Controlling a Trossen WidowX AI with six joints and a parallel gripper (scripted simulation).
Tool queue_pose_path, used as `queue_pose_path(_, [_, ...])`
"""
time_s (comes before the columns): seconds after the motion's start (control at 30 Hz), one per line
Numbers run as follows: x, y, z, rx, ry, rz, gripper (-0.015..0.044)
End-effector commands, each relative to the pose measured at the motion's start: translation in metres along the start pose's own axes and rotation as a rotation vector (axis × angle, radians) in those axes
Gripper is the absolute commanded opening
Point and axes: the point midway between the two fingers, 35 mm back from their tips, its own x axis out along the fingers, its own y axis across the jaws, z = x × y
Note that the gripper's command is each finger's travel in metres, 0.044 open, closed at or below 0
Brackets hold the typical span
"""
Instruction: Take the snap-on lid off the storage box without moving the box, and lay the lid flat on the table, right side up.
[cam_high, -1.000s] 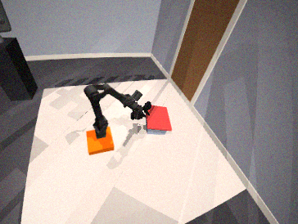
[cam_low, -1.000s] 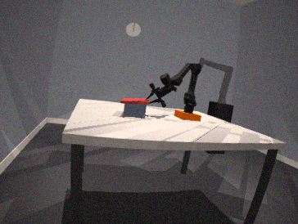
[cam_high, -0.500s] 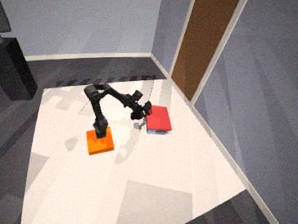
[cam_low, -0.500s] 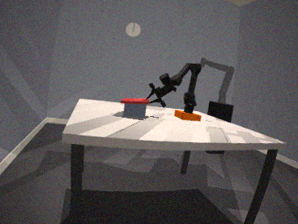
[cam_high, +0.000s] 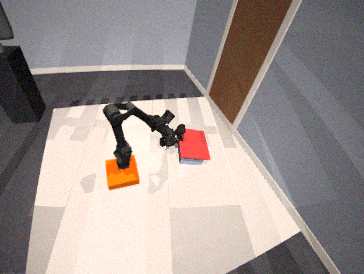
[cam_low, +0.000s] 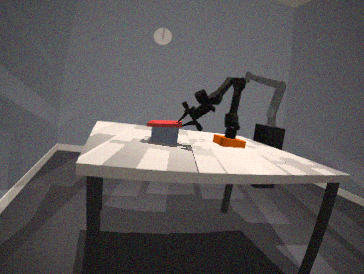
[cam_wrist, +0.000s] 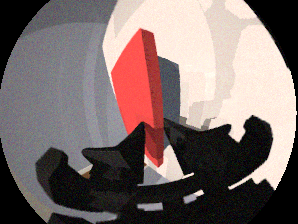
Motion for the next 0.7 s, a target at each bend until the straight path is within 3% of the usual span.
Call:
queue_pose_path(0.0, [0.001,0.000,0.000,-0.003,0.003,-0.001,0.0000])
queue_pose_path(0.67, [-0.012,0.020,0.000,-0.003,0.003,-0.002,0.0000])
